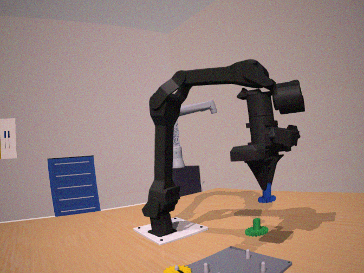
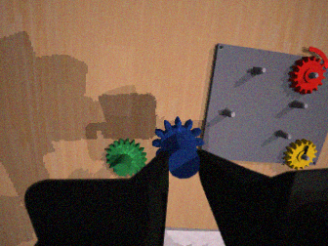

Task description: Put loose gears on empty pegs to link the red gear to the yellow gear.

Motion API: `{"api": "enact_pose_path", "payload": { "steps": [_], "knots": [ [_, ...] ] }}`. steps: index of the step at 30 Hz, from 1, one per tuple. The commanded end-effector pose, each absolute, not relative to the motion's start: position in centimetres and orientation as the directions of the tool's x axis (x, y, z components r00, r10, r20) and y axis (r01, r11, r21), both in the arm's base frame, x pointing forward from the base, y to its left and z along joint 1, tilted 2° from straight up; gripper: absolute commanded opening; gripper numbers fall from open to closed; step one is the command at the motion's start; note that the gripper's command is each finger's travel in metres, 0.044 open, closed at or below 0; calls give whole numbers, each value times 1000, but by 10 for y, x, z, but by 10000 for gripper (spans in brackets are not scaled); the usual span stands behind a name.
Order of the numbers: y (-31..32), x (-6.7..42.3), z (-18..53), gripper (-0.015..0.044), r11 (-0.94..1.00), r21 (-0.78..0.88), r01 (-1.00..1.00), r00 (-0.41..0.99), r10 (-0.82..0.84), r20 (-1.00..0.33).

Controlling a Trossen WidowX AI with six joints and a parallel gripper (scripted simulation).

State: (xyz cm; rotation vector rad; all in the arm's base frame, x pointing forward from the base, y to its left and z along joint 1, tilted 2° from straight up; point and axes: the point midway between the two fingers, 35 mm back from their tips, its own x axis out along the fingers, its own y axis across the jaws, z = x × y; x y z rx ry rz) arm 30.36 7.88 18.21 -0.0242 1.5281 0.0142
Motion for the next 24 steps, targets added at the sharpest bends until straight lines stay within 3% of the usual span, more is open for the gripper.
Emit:
{"api": "enact_pose_path", "payload": {
  "steps": [1, 24],
  "knots": [
    [78, 301, 194, 0, 999, -11, -34, 54, -10, -999],
    [50, 308, 198, 0, 999, -18, -41, 50, -16, -999]
  ]
}}
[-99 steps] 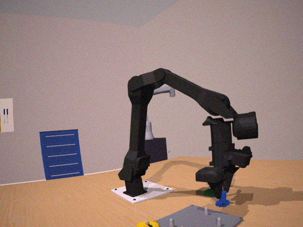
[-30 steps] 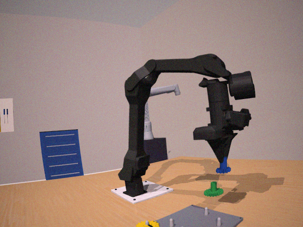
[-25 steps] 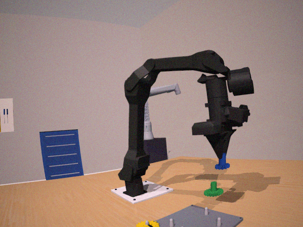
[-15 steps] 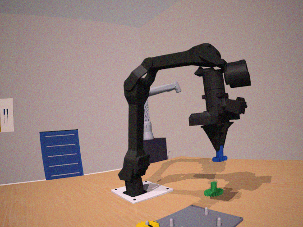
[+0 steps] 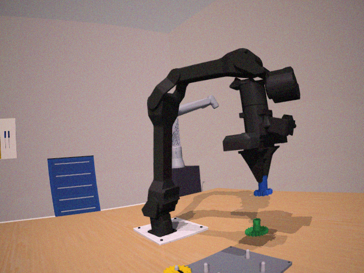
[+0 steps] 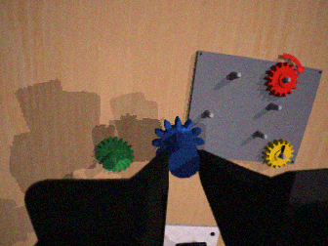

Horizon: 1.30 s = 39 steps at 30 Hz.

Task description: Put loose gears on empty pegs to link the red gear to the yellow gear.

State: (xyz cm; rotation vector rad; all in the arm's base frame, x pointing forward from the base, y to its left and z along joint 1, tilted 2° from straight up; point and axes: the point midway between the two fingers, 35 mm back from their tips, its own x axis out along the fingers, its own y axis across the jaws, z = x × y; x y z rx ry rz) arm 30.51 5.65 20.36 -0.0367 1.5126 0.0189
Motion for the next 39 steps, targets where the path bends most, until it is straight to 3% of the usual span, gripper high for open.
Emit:
{"api": "enact_pose_path", "payload": {
  "steps": [1, 39],
  "knots": [
    [47, 309, 197, 0, 999, -18, -41, 50, -16, -999],
    [-42, 328, 159, 0, 999, -27, -41, 51, -25, -998]
  ]
}}
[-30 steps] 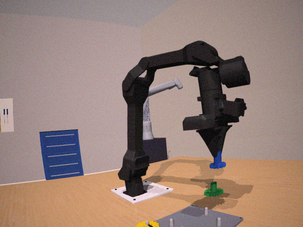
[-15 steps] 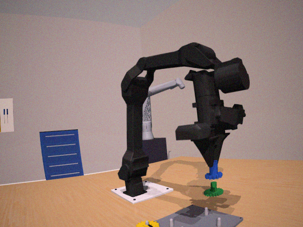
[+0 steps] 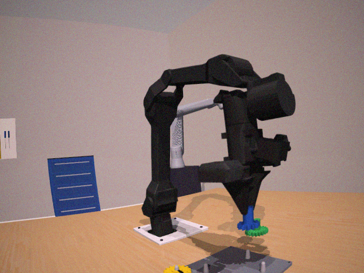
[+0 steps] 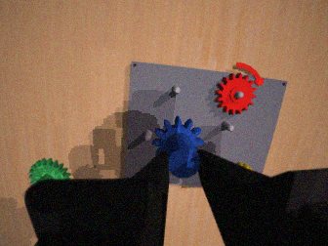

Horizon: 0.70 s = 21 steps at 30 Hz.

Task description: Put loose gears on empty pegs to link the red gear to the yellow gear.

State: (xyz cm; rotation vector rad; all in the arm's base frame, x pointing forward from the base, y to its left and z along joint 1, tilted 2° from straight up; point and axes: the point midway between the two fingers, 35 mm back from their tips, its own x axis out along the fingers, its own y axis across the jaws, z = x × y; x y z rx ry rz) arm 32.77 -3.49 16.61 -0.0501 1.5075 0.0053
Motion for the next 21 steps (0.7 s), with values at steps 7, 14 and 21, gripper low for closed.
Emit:
{"api": "enact_pose_path", "payload": {
  "steps": [7, 14, 21],
  "knots": [
    [-59, 328, 152, 0, 999, -29, -41, 51, -27, -998],
    [-77, 327, 145, 0, 999, -31, -41, 51, -29, -998],
    [-94, 325, 138, 0, 999, -33, -41, 51, -31, -998]
  ]
}}
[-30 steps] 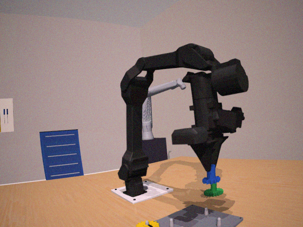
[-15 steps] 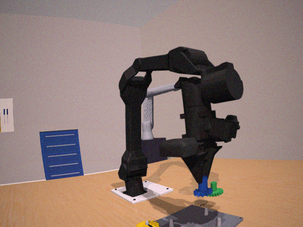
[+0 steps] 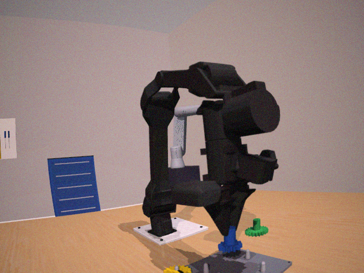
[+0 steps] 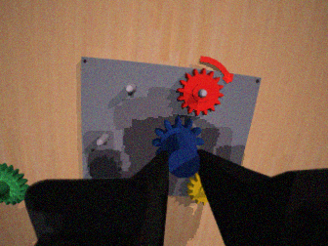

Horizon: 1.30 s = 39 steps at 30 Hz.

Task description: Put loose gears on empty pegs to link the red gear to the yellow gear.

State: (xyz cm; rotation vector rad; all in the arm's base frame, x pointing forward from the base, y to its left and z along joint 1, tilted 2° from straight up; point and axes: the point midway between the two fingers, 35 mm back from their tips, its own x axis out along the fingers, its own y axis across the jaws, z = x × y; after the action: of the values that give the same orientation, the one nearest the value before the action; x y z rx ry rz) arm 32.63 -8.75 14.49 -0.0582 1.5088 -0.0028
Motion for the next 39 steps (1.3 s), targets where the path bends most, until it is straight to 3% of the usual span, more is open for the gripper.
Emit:
{"api": "enact_pose_path", "payload": {
  "steps": [1, 31, 39],
  "knots": [
    [-97, 324, 137, 0, 999, -33, -41, 51, -31, -998],
    [-112, 320, 136, 0, 998, -35, -44, 51, -33, -998],
    [-112, 321, 128, 0, 984, -41, -172, 51, -33, -998]
  ]
}}
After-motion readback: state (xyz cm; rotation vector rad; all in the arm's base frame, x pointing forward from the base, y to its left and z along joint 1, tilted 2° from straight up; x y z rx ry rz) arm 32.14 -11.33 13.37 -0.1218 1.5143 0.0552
